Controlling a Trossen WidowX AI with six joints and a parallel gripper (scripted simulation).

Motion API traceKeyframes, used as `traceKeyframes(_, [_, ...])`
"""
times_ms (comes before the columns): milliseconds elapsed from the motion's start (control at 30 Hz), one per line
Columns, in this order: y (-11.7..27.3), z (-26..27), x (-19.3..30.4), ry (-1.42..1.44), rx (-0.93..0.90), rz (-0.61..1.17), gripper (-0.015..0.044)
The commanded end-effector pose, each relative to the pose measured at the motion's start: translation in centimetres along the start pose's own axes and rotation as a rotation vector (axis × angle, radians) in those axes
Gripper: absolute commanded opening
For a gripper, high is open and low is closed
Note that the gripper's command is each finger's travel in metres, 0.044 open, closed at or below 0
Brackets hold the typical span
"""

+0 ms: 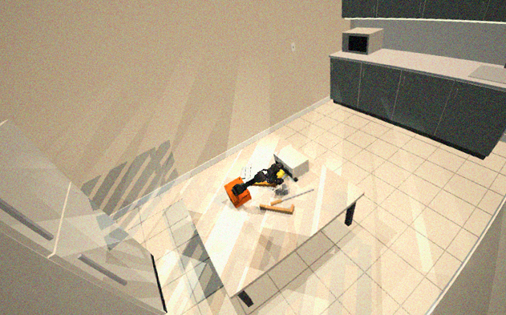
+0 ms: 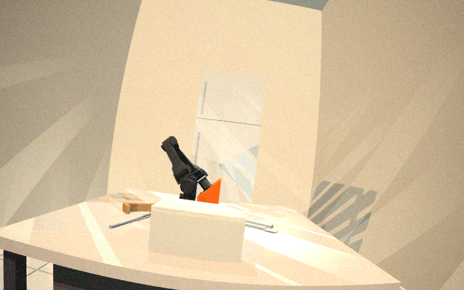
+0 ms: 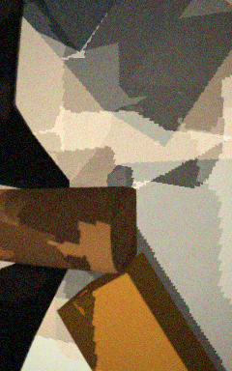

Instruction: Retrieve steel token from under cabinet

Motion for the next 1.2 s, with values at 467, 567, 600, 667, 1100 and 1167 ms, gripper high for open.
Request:
traceKeyframes(467, [-0.1, -0.2, -2.0, 0.007, 0.002, -0.004, 0.0000])
traceKeyframes(567, [-0.1, -0.3, -2.3, 0.007, 0.002, -0.004, 0.0000])
traceKeyframes(600, [-0.1, -0.3, -2.4, 0.007, 0.002, -0.004, 0.0000])
traceKeyframes(667, [-0.1, -0.3, -2.6, 0.007, 0.002, -0.004, 0.0000])
traceKeyframes(1100, [-0.1, -0.4, -4.0, 0.008, 0.002, -0.005, 0.0000])
traceKeyframes(1167, [-0.1, -0.4, -4.2, 0.008, 0.002, -0.005, 0.0000])
Point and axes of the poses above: the point midway between the two fingers, 35 mm back from their tips, its own y axis back along the fingers, its own z axis across the jaws, x = y × z, the point moved 6 cm from there along y, back along the fingers, and after that the axes turned 8 degrees about y, right-handed, at the moved point
